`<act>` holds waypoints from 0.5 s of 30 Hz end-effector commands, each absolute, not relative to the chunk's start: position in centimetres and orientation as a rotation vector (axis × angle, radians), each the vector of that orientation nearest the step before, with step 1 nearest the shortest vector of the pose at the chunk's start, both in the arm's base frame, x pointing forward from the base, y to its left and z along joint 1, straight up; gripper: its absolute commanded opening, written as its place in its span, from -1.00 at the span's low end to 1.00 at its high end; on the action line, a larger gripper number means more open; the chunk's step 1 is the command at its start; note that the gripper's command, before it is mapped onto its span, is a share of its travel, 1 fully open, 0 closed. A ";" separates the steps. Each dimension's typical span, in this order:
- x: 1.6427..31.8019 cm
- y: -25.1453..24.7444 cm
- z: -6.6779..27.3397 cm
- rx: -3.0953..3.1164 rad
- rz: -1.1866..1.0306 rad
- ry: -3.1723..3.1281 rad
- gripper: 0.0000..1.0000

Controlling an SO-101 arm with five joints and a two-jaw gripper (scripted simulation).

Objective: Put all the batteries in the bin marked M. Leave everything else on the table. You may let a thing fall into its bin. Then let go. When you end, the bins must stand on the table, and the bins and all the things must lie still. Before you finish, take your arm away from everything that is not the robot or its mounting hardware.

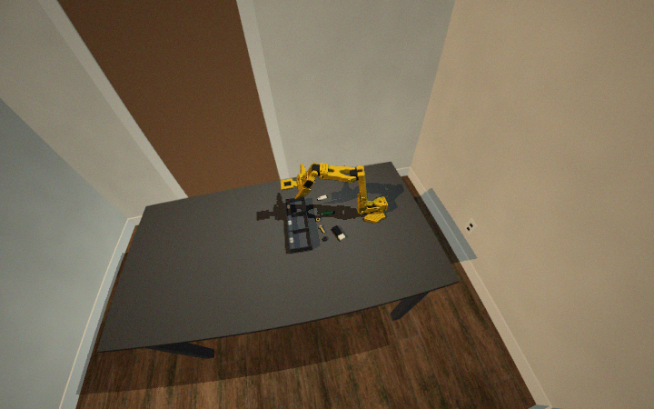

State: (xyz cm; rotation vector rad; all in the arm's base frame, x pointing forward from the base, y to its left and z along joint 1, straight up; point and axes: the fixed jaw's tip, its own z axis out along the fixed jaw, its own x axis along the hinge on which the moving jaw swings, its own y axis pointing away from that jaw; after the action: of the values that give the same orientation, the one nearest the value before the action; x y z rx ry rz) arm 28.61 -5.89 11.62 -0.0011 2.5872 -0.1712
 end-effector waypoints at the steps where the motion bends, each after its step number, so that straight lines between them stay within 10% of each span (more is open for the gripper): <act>1: 30.6 -7.2 12.9 -0.001 -0.219 2.480 1.00; 15: 32.6 -9.0 12.6 -0.001 -0.274 2.407 1.00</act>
State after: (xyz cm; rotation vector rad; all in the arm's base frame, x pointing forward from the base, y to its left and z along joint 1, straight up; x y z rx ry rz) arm 32.05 -8.61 10.80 -0.0012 2.4808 -0.2466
